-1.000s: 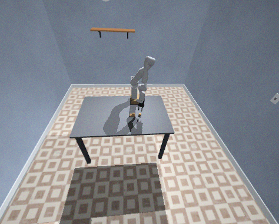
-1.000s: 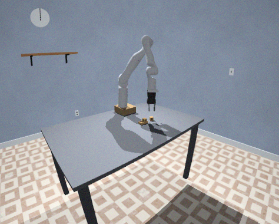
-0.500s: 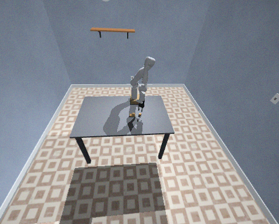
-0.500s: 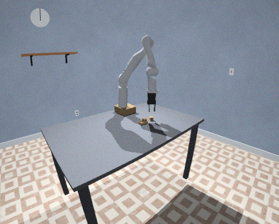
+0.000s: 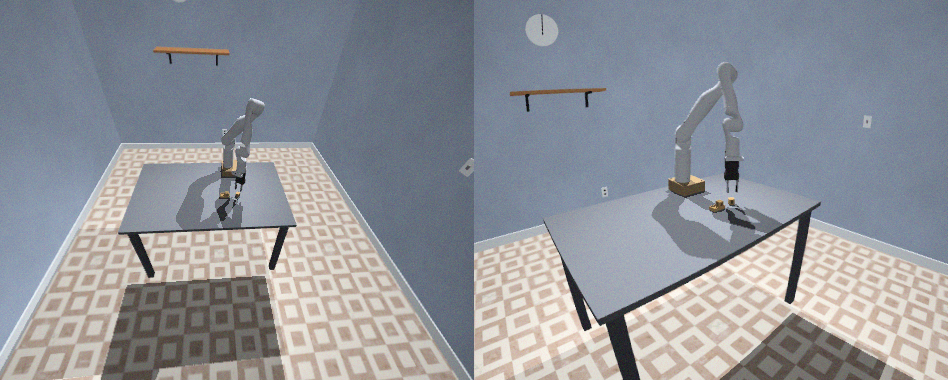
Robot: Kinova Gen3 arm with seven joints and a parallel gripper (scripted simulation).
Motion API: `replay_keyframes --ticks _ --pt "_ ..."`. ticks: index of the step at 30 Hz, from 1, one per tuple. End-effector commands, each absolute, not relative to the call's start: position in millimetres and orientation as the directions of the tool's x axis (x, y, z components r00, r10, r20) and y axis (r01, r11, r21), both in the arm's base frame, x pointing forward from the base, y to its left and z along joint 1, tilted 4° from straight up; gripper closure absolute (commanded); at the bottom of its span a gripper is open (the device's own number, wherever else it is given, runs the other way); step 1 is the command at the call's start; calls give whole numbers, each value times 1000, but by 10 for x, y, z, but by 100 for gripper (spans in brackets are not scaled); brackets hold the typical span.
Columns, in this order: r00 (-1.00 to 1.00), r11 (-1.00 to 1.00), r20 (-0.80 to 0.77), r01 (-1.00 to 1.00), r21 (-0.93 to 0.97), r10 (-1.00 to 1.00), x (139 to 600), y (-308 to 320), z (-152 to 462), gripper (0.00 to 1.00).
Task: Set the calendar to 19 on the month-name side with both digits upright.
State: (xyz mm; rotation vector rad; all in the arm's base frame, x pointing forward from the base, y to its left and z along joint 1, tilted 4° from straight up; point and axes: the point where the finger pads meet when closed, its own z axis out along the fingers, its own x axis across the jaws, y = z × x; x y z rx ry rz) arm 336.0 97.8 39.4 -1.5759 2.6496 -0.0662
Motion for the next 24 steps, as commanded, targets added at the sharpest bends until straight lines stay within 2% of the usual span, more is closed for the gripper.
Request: replay_keyframes --ticks 1,24 --pt "-482 482 -24 -873 -66 -876 3363 948 356 13" --pt "-482 483 -24 -873 -66 -876 3380 952 137 13"
